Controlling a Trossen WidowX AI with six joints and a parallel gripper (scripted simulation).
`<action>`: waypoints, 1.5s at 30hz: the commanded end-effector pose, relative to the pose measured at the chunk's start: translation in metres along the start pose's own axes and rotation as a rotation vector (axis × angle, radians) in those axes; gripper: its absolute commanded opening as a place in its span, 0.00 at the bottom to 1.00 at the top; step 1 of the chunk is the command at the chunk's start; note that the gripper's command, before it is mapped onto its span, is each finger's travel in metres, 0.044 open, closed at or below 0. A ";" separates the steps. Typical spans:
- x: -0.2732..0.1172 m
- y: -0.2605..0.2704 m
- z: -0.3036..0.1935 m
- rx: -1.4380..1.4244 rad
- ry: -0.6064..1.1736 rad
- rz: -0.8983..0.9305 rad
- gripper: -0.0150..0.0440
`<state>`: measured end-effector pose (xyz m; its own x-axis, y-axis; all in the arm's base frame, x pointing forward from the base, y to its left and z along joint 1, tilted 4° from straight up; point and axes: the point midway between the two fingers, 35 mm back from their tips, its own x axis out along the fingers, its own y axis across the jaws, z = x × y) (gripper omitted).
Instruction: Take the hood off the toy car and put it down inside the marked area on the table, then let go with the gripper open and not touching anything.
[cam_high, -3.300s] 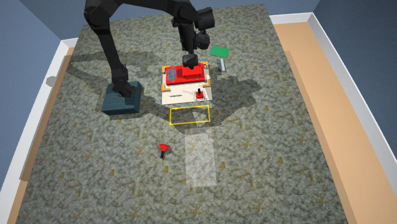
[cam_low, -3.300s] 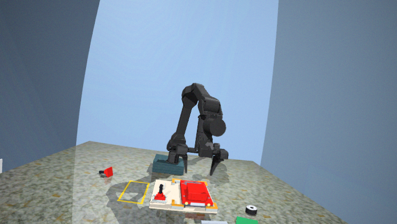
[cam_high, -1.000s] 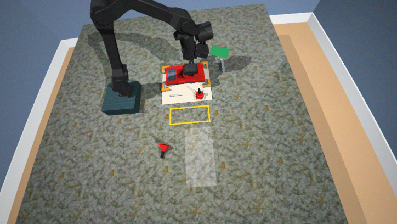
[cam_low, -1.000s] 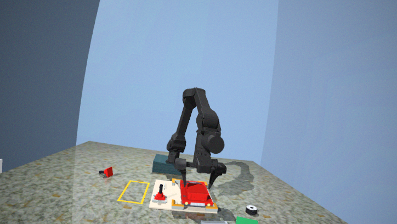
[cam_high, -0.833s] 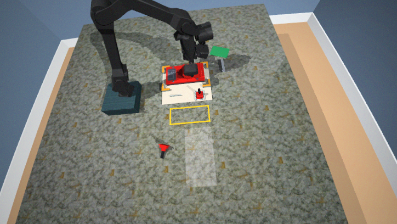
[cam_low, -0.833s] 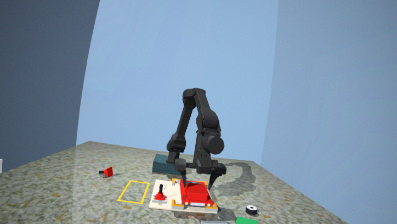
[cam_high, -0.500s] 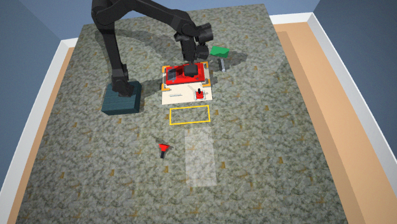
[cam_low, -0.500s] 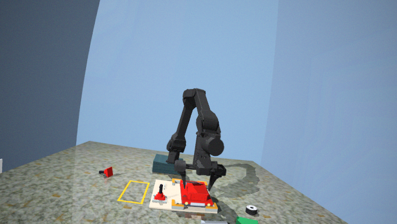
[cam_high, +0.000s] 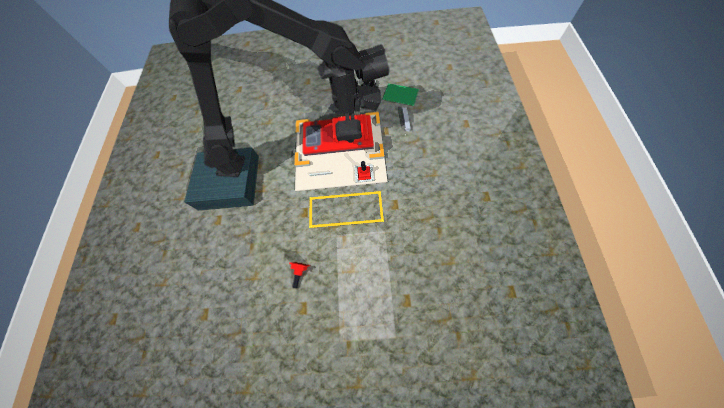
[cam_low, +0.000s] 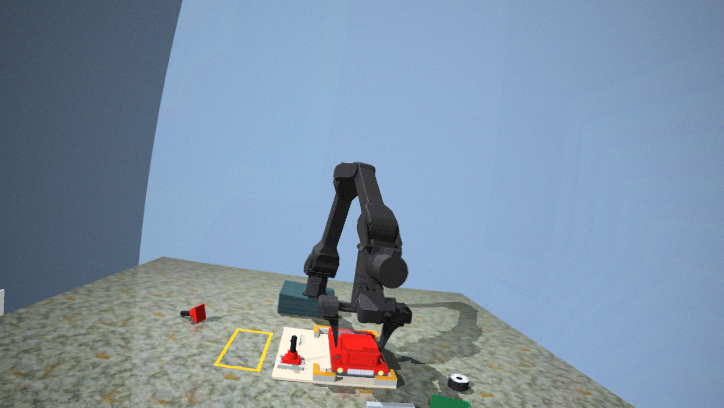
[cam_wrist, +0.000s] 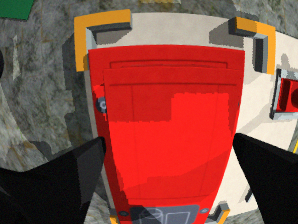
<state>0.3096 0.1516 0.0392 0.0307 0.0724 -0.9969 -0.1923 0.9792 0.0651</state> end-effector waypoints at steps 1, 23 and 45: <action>0.000 0.000 0.000 0.000 0.000 0.000 0.96; -0.005 0.000 0.000 0.000 0.000 0.000 0.28; -0.019 0.000 0.000 0.000 0.001 0.001 0.25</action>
<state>0.3083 0.1503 0.0522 0.0211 0.0693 -0.9974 -0.1891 0.9799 0.0641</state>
